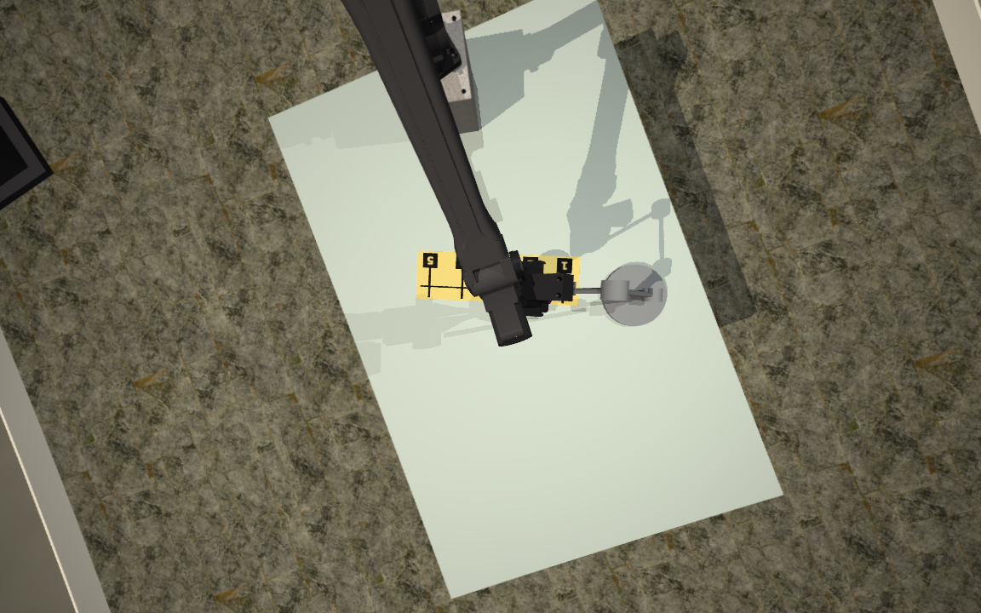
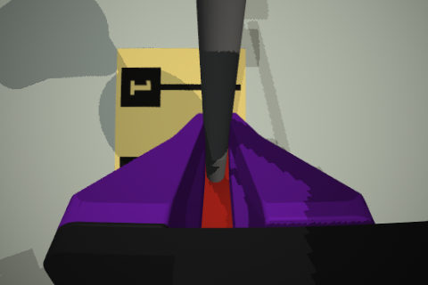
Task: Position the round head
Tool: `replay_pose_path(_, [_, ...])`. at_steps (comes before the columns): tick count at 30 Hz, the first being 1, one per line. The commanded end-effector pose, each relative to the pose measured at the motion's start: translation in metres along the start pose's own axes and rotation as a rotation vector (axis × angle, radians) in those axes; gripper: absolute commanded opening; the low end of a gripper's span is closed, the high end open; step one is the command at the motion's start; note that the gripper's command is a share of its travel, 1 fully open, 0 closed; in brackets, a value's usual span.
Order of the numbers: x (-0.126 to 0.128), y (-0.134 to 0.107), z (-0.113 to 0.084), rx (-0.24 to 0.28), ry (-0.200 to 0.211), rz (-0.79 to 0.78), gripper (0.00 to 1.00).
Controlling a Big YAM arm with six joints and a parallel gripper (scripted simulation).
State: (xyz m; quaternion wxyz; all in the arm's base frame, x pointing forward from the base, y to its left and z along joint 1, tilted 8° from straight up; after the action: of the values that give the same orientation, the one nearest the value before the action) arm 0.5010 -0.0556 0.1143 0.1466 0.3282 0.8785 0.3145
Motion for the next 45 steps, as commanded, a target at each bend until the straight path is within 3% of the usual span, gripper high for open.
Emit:
replay_pose_path(1, [-0.001,0.001,0.001,-0.001,0.002,-0.002,0.0])
replay_pose_path(26, [-0.002,0.004,-0.003,-0.006,-0.007,-0.005,0.0])
replay_pose_path(45, [-0.004,-0.029,-0.016,0.004,0.014,0.009,0.0])
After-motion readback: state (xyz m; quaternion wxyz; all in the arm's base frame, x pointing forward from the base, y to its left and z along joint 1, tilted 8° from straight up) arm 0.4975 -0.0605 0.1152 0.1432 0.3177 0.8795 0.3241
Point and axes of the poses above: the point where the finger pads meet when closed, its own z axis out along the fingers, its own x axis across the jaws, y = z × x, the point moved 6 cm from there along -z, back along the fingers, and after that the axes turned 10 degrees about z, right-handed, at the moved point
